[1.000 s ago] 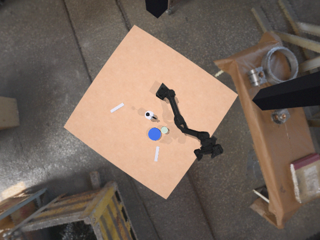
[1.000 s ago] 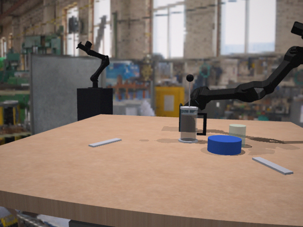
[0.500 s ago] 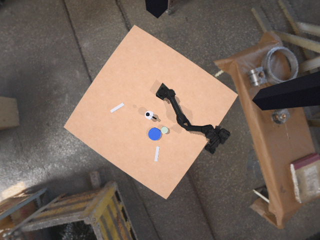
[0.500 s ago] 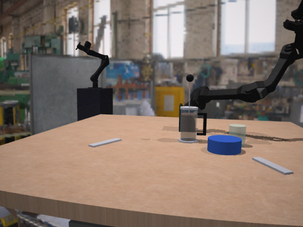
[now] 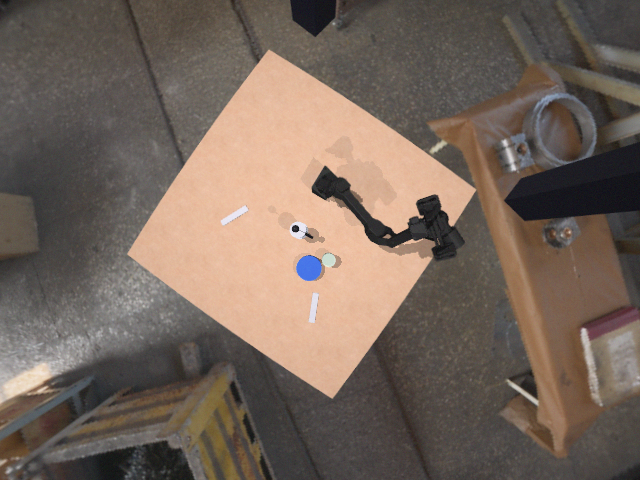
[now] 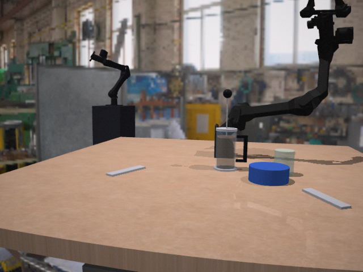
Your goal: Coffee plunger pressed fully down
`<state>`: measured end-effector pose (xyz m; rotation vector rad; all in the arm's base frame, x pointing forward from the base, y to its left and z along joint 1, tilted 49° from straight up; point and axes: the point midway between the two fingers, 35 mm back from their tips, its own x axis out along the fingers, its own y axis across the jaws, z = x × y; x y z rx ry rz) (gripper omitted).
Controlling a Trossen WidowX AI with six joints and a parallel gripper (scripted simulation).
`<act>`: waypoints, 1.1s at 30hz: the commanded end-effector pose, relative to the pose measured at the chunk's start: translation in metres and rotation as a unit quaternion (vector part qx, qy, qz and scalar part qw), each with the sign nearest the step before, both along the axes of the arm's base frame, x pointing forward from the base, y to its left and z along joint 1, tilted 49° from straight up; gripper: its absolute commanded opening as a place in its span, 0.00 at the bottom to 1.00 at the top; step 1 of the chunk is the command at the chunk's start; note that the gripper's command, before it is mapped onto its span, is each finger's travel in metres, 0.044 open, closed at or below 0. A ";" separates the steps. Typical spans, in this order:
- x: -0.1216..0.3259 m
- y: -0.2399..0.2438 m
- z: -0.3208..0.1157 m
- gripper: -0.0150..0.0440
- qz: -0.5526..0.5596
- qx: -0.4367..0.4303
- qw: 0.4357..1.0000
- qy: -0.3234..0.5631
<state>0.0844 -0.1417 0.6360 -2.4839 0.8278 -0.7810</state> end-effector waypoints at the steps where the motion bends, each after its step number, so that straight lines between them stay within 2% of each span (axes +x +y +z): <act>1: -0.002 -0.025 -0.018 1.00 0.032 0.074 0.996 -0.034; 10: -0.001 -0.048 -0.037 1.00 0.057 0.135 0.987 -0.057; 14: 0.003 -0.077 -0.067 1.00 0.088 0.228 0.966 -0.085; 18: 0.016 -0.114 -0.119 1.00 0.128 0.370 0.912 -0.119; 21: 0.030 -0.134 -0.166 1.00 0.153 0.486 0.849 -0.141; 25: 0.054 -0.147 -0.233 1.00 0.172 0.637 0.734 -0.161; 29: 0.081 -0.137 -0.295 1.00 0.178 0.767 0.594 -0.166; 33: 0.107 -0.111 -0.353 1.00 0.155 0.880 0.417 -0.163</act>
